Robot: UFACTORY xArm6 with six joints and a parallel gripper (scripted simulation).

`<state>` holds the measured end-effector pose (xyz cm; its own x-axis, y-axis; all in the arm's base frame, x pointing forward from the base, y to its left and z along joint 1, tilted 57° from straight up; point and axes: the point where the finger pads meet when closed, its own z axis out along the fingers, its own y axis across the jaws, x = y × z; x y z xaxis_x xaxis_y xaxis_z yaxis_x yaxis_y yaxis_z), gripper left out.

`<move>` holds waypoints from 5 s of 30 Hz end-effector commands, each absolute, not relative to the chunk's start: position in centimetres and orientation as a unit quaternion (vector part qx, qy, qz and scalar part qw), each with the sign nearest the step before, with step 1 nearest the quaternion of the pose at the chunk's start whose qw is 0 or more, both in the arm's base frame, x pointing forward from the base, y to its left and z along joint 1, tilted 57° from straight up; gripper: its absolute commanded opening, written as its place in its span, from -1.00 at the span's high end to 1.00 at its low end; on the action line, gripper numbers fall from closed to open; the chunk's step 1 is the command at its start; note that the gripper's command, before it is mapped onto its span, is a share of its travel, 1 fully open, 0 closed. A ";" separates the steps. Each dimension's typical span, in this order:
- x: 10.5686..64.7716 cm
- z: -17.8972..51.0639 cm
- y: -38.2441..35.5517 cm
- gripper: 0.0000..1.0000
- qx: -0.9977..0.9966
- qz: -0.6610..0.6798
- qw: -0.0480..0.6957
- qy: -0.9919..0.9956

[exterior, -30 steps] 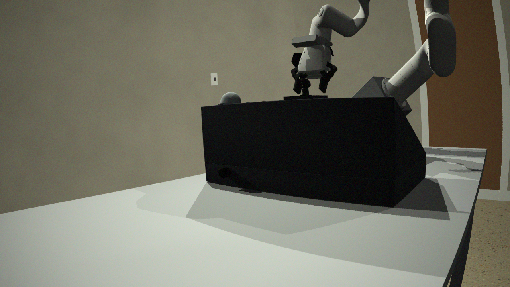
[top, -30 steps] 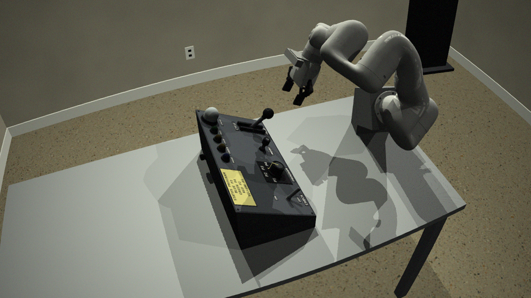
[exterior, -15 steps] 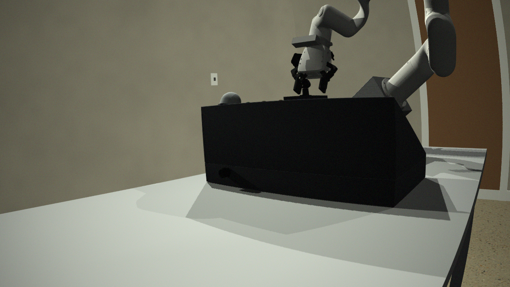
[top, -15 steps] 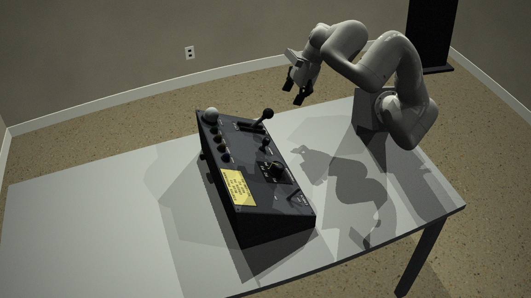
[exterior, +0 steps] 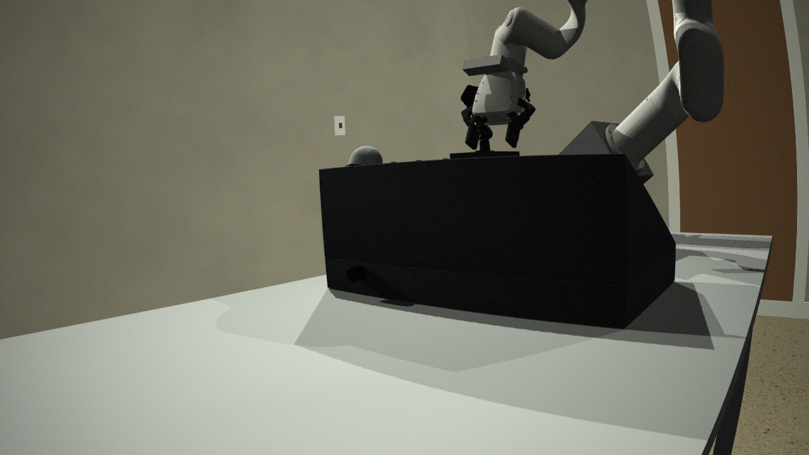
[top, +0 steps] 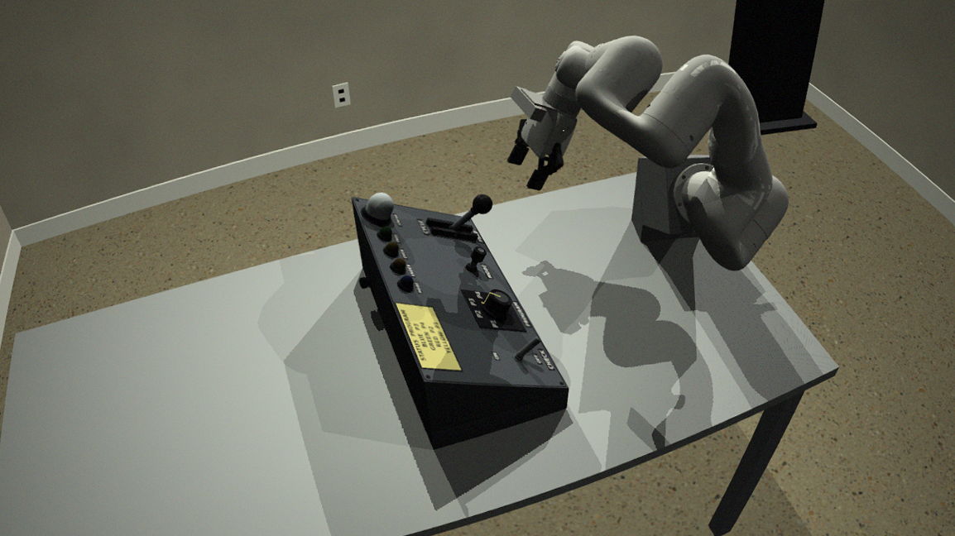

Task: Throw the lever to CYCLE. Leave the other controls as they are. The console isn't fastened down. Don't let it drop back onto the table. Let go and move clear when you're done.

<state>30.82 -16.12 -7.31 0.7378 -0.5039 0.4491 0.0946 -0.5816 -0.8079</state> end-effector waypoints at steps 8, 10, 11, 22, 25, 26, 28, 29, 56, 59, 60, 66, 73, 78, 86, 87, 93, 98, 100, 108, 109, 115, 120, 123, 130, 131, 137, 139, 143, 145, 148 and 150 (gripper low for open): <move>30.9 -7.3 -16.3 -1.00 -0.822 -0.341 0.439 0.124; 30.9 -7.3 -16.3 -1.00 -0.822 -0.341 0.439 0.124; 30.9 -7.3 -16.3 -1.00 -0.822 -0.341 0.439 0.124; 30.9 -7.3 -16.3 -1.00 -0.822 -0.341 0.439 0.124; 30.9 -7.3 -16.3 -1.00 -0.822 -0.341 0.439 0.124; 30.9 -7.3 -16.3 -1.00 -0.822 -0.341 0.439 0.124; 30.8 -7.3 -16.3 -1.00 -0.822 -0.341 0.439 0.124; 30.8 -7.3 -16.3 -1.00 -0.822 -0.341 0.439 0.124; 27.6 -5.4 -19.4 -1.00 -0.822 -0.341 0.439 0.124; 27.2 -5.2 -19.8 -1.00 -0.822 -0.341 0.439 0.124; 27.2 -5.2 -19.8 -1.00 -0.822 -0.341 0.439 0.124; 26.7 -4.9 -20.2 -1.00 -0.822 -0.341 0.439 0.124; 26.5 -4.8 -20.4 -1.00 -0.822 -0.341 0.439 0.124; 27.3 -5.0 -20.5 -1.00 -0.822 -0.340 0.439 0.125; 37.0 -7.3 -20.5 -1.00 -0.821 -0.336 0.441 0.135; 37.1 -7.3 -20.5 -1.00 -0.821 -0.336 0.441 0.135; 37.1 -7.3 -20.5 -0.52 -0.821 -0.336 0.441 0.135; 37.1 -7.3 -20.5 -0.52 -0.821 -0.336 0.441 0.135; 37.1 -7.3 -20.5 -0.52 -0.821 -0.336 0.441 0.135; 37.1 -7.3 -20.5 -0.52 -0.821 -0.336 0.441 0.135; 37.1 -7.3 -20.5 -0.52 -0.821 -0.336 0.441 0.135; 37.1 -7.3 -20.5 -0.52 -0.821 -0.336 0.441 0.135; 37.1 -7.3 -20.5 -0.52 -0.821 -0.336 0.441 0.135; 37.1 -7.3 -20.5 -0.52 -0.821 -0.336 0.441 0.135; 36.6 -7.6 -20.1 -0.52 -0.821 -0.336 0.441 0.135; 36.1 -7.9 -19.8 -0.52 -0.821 -0.336 0.441 0.135; 34.5 -8.9 -18.7 -0.52 -0.821 -0.335 0.441 0.135; 34.5 -8.9 -18.7 -0.52 -0.821 -0.335 0.441 0.135; 34.5 -8.9 -18.7 -0.52 -0.821 -0.335 0.441 0.135; 34.5 -8.9 -18.7 -0.52 -0.821 -0.335 0.441 0.135; 34.5 -8.9 -18.7 -0.52 -0.821 -0.335 0.441 0.135; 34.5 -8.9 -18.7 -0.52 -0.821 -0.335 0.441 0.135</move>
<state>34.45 -18.49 -8.91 0.7399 -0.5178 0.4294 0.0740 -0.5719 -0.8170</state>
